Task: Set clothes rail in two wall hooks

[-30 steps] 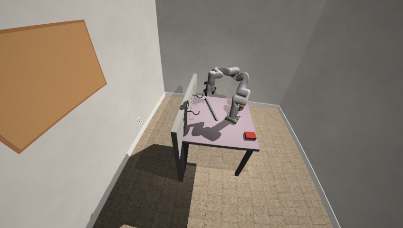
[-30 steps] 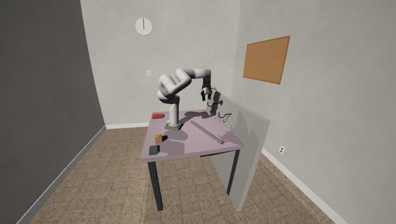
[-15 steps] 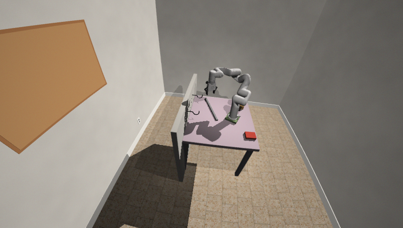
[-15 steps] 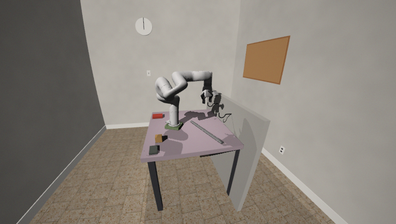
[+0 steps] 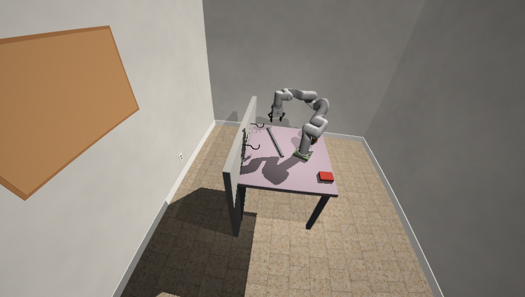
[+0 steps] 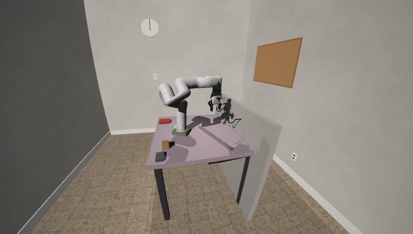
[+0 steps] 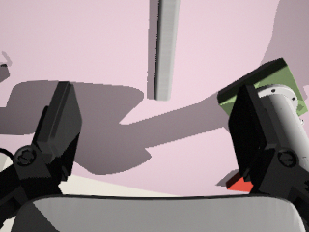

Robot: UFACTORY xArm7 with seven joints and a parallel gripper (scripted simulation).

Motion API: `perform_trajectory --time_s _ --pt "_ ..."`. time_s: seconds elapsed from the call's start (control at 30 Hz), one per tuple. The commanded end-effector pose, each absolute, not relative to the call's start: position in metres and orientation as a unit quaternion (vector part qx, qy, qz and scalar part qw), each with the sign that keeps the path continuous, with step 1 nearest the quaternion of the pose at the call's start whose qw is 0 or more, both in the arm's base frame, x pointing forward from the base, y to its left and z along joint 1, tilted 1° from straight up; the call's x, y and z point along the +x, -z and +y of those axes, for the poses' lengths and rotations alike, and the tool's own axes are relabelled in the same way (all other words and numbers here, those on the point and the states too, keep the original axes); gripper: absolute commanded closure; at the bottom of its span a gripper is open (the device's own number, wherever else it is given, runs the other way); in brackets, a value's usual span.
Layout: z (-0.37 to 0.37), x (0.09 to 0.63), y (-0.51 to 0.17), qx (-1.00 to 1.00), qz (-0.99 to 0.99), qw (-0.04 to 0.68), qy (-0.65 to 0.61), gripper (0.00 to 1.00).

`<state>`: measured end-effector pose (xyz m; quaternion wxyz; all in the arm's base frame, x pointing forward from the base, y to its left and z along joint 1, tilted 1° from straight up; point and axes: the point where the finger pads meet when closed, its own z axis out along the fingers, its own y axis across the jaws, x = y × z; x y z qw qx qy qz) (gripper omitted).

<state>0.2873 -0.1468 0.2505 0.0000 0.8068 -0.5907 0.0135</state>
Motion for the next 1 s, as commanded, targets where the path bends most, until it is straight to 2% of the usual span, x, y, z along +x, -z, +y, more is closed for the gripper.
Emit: perform_trajectory --time_s 0.0,0.97 --pt "-0.154 0.284 -0.249 0.804 -0.594 -0.002 -0.014 0.00" --pt "-0.175 0.271 -0.242 0.804 -0.594 -0.002 -0.014 0.00"
